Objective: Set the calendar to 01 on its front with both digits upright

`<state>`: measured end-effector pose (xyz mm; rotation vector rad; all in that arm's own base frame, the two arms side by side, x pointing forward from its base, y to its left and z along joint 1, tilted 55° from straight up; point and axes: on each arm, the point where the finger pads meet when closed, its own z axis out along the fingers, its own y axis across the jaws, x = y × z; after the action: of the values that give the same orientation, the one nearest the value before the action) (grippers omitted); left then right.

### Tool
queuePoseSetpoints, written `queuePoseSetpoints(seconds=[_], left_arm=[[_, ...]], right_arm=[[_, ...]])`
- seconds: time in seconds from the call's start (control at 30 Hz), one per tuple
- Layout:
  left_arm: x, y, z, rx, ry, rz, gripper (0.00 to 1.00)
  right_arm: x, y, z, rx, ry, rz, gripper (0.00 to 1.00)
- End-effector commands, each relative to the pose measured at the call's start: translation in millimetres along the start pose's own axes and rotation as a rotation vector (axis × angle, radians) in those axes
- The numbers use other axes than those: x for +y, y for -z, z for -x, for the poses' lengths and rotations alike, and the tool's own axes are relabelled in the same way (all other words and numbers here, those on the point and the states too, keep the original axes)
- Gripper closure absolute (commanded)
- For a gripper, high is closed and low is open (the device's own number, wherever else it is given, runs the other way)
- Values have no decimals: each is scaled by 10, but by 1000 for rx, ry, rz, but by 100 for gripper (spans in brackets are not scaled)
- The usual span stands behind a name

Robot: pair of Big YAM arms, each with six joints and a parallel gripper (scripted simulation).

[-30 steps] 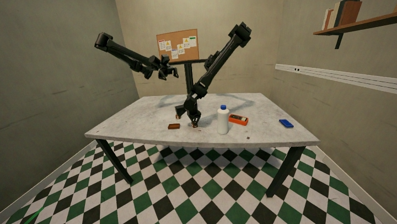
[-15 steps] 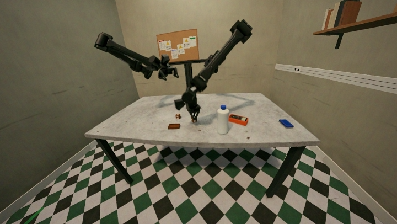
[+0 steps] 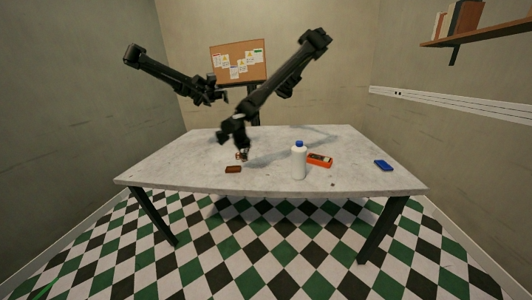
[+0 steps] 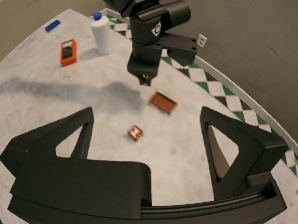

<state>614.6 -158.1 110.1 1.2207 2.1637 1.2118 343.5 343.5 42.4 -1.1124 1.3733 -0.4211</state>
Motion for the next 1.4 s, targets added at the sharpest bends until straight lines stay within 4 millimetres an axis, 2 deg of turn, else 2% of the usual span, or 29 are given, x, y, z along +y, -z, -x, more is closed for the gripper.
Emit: queuePoseSetpoints(seconds=[0.0,0.13,0.17,0.27,0.3,0.4,0.73,1.0,1.03,1.07,1.13,1.37], left_arm=[[-308,32,513,-15,-4,-17,74],[-439,28,778,-15,-40,-14,74],[-401,-64,735,0,-47,-15,74],[-414,-64,762,-1,-54,-14,74],[-325,-2,791,-10,-44,-5,74],[-315,0,811,-15,-47,-3,74],[-360,-12,788,-9,-414,-5,74],[-358,-13,787,-8,-408,-4,74],[-283,-123,709,6,-400,-4,74],[-282,-135,709,6,-404,-4,74],[-360,-234,731,9,-417,-11,74],[-350,-323,742,6,-394,-12,74]], right_arm=[[-328,181,-146,4,-46,-61,0],[-505,395,-261,7,-63,-93,0],[-525,421,-274,7,-65,-97,0],[-542,443,-286,7,-66,-100,0],[-499,469,-319,12,-59,-90,0],[-510,450,-290,7,-63,-96,0],[-455,464,-259,2,-49,-79,0],[-455,464,-259,2,-49,-79,0],[-455,464,-259,2,-49,-79,0],[-455,464,-259,2,-49,-79,0],[-455,464,-259,2,-49,-79,0],[-455,464,-259,2,-49,-79,0]])
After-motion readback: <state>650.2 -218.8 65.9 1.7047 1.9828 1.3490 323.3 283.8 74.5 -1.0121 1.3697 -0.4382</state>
